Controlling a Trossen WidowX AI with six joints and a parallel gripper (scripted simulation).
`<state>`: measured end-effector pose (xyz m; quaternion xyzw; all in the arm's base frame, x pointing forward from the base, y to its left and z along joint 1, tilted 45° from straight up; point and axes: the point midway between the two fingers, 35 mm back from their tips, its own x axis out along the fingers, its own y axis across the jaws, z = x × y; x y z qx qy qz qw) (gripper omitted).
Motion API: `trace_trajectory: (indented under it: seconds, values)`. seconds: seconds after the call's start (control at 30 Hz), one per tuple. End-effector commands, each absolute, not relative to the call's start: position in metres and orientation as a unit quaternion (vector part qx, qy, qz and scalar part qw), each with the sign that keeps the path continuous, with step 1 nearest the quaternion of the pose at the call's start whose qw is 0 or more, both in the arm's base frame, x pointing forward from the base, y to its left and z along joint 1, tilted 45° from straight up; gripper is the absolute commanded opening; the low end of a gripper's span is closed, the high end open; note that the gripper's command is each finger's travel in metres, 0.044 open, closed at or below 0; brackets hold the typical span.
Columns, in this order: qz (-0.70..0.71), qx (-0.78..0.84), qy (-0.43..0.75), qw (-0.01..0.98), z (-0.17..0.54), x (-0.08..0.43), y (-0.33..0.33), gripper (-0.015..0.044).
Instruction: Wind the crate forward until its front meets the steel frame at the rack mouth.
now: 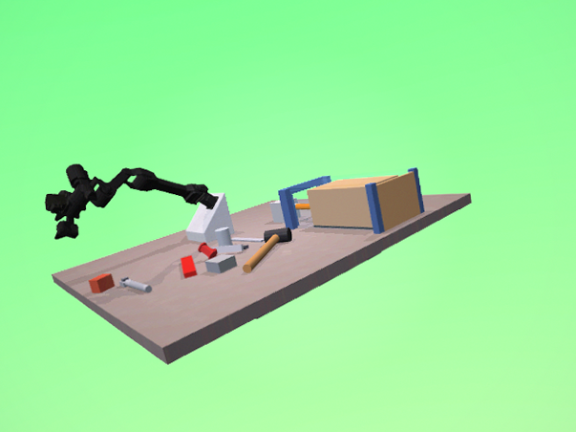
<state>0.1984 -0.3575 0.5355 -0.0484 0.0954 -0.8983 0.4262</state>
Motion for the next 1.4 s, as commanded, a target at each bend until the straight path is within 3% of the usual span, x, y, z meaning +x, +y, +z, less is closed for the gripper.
trace_trajectory:
  seconds: [0.0,0.47,0.77,1.07,1.37]
  values:
    - [-0.897,-0.052,0.098,0.428,0.535,0.200,-0.358,0.0426]
    - [-0.717,-0.281,0.307,0.559,0.432,0.357,-0.350,0.0440]
    - [-0.551,-0.376,0.418,0.617,0.334,0.423,-0.308,0.0440]
    - [-0.357,-0.433,0.529,0.637,0.222,0.444,-0.241,0.0440]
    - [-0.160,-0.448,0.641,0.602,0.120,0.409,-0.163,0.0440]
